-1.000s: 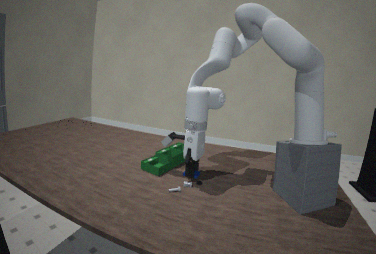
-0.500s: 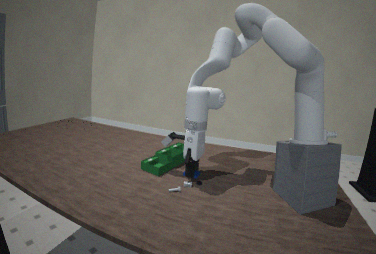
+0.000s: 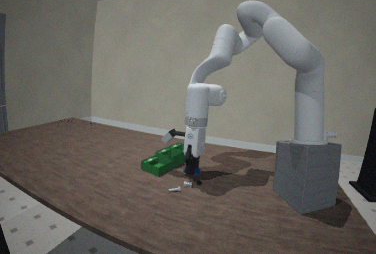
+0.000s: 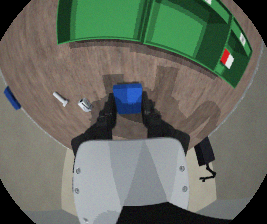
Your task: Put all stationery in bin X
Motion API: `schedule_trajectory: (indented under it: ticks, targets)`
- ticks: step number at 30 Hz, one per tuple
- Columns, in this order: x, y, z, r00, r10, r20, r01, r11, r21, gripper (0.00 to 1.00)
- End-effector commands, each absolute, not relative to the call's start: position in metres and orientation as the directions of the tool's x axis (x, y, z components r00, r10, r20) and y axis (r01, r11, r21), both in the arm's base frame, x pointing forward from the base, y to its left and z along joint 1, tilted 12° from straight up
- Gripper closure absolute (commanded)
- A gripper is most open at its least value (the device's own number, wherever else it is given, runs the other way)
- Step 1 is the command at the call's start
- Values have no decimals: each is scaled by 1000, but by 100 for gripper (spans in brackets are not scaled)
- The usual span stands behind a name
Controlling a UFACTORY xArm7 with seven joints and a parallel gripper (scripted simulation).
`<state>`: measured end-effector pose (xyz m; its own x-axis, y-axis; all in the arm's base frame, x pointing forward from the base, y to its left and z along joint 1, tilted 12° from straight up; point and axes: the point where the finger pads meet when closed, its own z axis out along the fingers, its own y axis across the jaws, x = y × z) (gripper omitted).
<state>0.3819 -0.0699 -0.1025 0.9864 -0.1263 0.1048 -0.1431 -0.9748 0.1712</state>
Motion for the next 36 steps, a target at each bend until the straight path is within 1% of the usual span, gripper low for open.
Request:
schedule_trajectory:
  ticks: [1, 13, 34, 36]
  targets:
    - [382, -67, -87, 986, -125, 107, -142, -975, 171, 100]
    - [379, -61, -55, 986, -125, 107, -142, -975, 171, 100]
    - [379, -60, -48, 986, -125, 107, -142, -975, 171, 100]
    - [384, -70, -46, 986, -125, 107, -142, -975, 171, 100]
